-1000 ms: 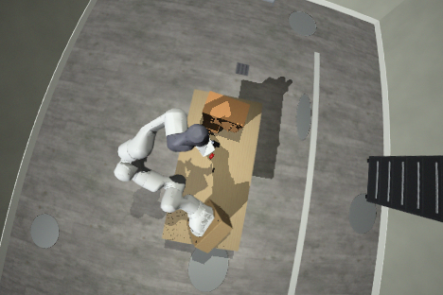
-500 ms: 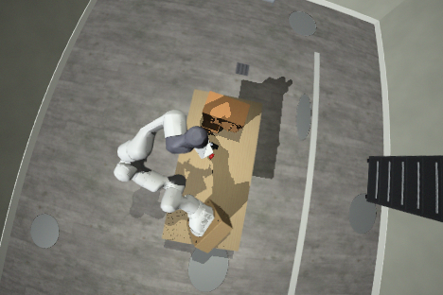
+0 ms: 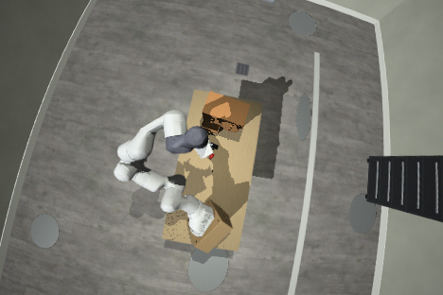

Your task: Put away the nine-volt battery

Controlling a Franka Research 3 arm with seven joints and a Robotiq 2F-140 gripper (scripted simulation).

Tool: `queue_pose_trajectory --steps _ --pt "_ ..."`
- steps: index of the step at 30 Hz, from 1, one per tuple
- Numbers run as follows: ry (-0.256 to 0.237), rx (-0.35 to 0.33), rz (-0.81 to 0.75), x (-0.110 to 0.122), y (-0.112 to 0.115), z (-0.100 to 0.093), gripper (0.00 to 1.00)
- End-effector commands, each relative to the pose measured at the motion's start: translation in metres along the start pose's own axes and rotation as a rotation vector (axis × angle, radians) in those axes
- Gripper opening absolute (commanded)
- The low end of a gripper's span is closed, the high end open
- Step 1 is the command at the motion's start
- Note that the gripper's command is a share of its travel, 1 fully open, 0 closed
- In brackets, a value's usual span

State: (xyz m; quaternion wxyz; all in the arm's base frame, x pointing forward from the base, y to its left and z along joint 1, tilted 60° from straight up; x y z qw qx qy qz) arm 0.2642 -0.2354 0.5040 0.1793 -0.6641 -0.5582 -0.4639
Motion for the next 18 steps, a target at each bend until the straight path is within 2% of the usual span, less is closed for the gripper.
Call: queue_pose_trajectory --steps 1,6,9,12,15,16,17,18 --pt "0.001 0.004 0.010 0.001 -0.002 0.000 1.00" --pt "0.000 0.000 0.000 -0.002 0.000 0.001 1.00" --pt "0.000 0.000 0.001 -0.013 -0.003 0.008 1.00" --pt "0.000 0.000 0.002 -0.037 -0.010 0.024 1.00" --pt "0.000 0.001 0.003 -0.078 -0.021 0.050 1.00" --pt "0.000 0.001 0.003 -0.078 -0.021 0.050 1.00" --pt "0.001 0.002 0.004 -0.096 -0.026 0.061 1.00" --pt "0.001 0.002 0.004 -0.096 -0.026 0.061 1.00"
Point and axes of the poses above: the point where the finger pads meet when closed, its own z axis out along the fingers, its own x axis across the jaws, y = z × x, the point moved 8 cm from there along -z, back along the fingers, and after that the axes turned 10 degrees about z, right-handed, at the moved point
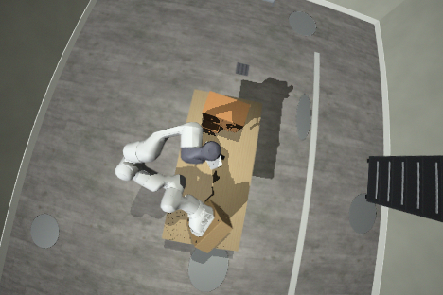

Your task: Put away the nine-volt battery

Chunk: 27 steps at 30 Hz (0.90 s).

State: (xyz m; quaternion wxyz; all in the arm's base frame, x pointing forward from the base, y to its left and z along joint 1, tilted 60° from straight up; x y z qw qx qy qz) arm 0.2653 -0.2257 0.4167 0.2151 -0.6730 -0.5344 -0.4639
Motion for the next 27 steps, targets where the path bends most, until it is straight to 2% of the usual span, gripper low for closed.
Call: queue_pose_trajectory --steps 1,2,3,5,6,7,8,9,10,11,13,14,18,20,27 --pt "-0.039 -0.020 -0.070 -0.052 -0.001 0.021 1.00" --pt "-0.039 -0.020 -0.070 -0.052 -0.001 0.021 1.00" --pt "-0.039 -0.020 -0.069 -0.075 -0.005 0.034 1.00" --pt "-0.039 -0.020 -0.069 -0.075 -0.005 0.034 1.00" --pt "-0.039 -0.020 -0.068 -0.095 -0.008 0.046 1.00" --pt "-0.039 -0.020 -0.068 -0.095 -0.008 0.046 1.00" --pt "-0.039 -0.019 -0.068 -0.113 -0.011 0.056 1.00" --pt "-0.039 -0.019 -0.068 -0.113 -0.011 0.056 1.00" --pt "-0.039 -0.019 -0.067 -0.128 -0.014 0.065 1.00" --pt "-0.039 -0.019 -0.067 -0.128 -0.014 0.065 1.00" --pt "-0.039 -0.019 -0.066 -0.154 -0.019 0.080 1.00" --pt "-0.039 -0.019 -0.066 -0.154 -0.019 0.080 1.00" --pt "-0.039 -0.018 -0.065 -0.187 -0.024 0.099 1.00" --pt "-0.039 -0.018 -0.065 -0.195 -0.026 0.103 1.00" --pt "-0.039 -0.018 -0.065 -0.198 -0.026 0.106 1.00"
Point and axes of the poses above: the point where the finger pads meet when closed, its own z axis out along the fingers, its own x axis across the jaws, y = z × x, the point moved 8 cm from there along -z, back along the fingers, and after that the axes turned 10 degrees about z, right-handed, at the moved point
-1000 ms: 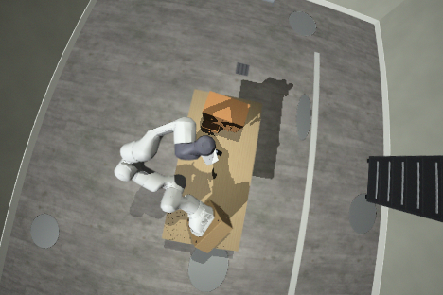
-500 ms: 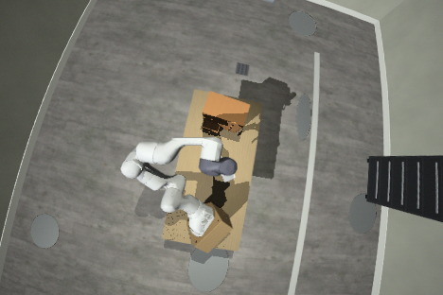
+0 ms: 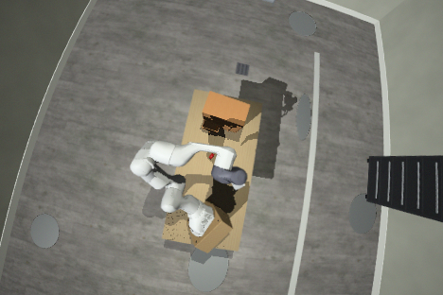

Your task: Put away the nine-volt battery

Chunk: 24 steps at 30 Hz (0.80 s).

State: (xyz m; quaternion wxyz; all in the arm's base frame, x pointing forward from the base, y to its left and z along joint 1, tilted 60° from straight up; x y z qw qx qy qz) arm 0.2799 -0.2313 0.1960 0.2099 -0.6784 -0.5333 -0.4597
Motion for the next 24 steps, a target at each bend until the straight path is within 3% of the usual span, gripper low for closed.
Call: queue_pose_trajectory --steps 1,13,19,24 --pt "-0.023 -0.013 -0.069 -0.007 0.004 -0.001 1.00" --pt "-0.014 -0.057 -0.069 -0.007 0.004 0.002 1.00" --pt "0.005 -0.144 -0.070 -0.007 0.003 0.009 1.00" --pt "0.030 -0.260 -0.072 -0.008 0.003 0.020 1.00"
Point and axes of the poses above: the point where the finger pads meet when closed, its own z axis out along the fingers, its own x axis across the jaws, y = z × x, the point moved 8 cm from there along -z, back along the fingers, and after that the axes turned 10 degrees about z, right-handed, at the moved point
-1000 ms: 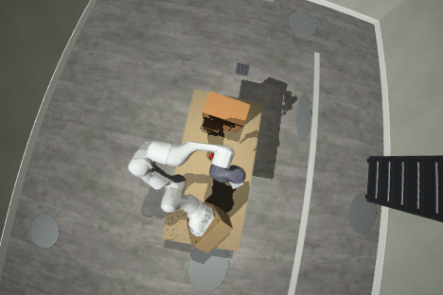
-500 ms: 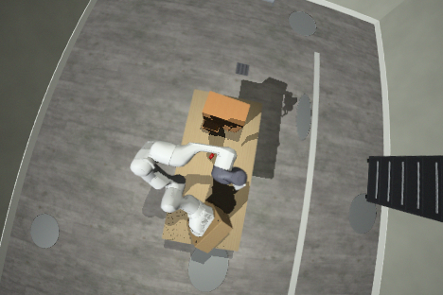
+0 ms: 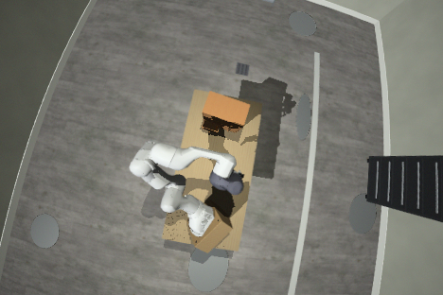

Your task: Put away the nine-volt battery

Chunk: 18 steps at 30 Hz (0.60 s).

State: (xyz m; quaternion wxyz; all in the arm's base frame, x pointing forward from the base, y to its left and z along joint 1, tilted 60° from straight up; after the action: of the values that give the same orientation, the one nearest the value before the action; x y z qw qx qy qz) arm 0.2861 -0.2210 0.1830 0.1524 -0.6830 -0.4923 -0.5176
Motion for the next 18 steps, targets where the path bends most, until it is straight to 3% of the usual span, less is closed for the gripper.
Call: queue_pose_trajectory --steps 1,3,5,18 --pt "0.010 -0.108 -0.056 -0.003 0.002 0.006 1.00" --pt "0.022 -0.170 -0.056 -0.003 0.001 0.012 1.00" --pt "0.022 -0.170 -0.056 -0.003 0.001 0.012 1.00" --pt "0.122 -0.654 -0.057 -0.005 -0.005 0.069 1.00"
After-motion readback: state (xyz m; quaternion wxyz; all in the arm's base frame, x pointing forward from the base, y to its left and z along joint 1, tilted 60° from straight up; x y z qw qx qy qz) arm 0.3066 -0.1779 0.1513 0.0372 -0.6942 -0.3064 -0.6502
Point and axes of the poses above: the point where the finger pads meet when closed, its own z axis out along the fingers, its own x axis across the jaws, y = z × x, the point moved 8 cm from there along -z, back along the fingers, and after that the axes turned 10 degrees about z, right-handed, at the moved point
